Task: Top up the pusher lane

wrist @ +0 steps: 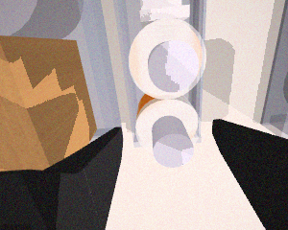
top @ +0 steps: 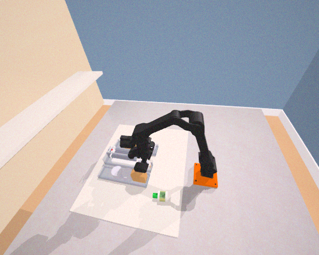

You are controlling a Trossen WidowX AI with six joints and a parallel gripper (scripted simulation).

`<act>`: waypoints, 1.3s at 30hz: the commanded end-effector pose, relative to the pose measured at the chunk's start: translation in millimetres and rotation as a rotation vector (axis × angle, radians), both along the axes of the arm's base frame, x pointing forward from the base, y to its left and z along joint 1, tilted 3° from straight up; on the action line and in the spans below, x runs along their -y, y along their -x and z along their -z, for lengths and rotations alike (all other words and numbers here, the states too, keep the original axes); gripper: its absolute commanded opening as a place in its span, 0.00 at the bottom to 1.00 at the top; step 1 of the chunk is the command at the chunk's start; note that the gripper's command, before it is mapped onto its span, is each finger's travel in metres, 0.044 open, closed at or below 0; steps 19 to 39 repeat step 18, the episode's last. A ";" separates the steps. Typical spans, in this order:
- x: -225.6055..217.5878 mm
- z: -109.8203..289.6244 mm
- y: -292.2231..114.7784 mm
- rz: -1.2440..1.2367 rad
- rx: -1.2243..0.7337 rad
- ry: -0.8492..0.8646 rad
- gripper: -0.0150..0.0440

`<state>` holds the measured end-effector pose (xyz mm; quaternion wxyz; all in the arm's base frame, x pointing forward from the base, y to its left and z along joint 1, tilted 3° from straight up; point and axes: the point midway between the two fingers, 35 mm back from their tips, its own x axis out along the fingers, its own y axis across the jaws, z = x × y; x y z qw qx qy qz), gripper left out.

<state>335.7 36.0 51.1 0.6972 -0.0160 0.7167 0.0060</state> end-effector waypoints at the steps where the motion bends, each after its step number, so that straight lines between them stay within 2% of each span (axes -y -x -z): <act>1: -0.1 -7.8 -1.5 0.001 0.008 0.001 0.76; 7: -0.1 -8.6 4.0 0.001 0.007 0.001 0.76; 18: 0.5 -11.3 40.5 0.001 0.004 0.001 0.76; 39: 0.5 -11.3 40.5 0.001 0.004 0.001 0.76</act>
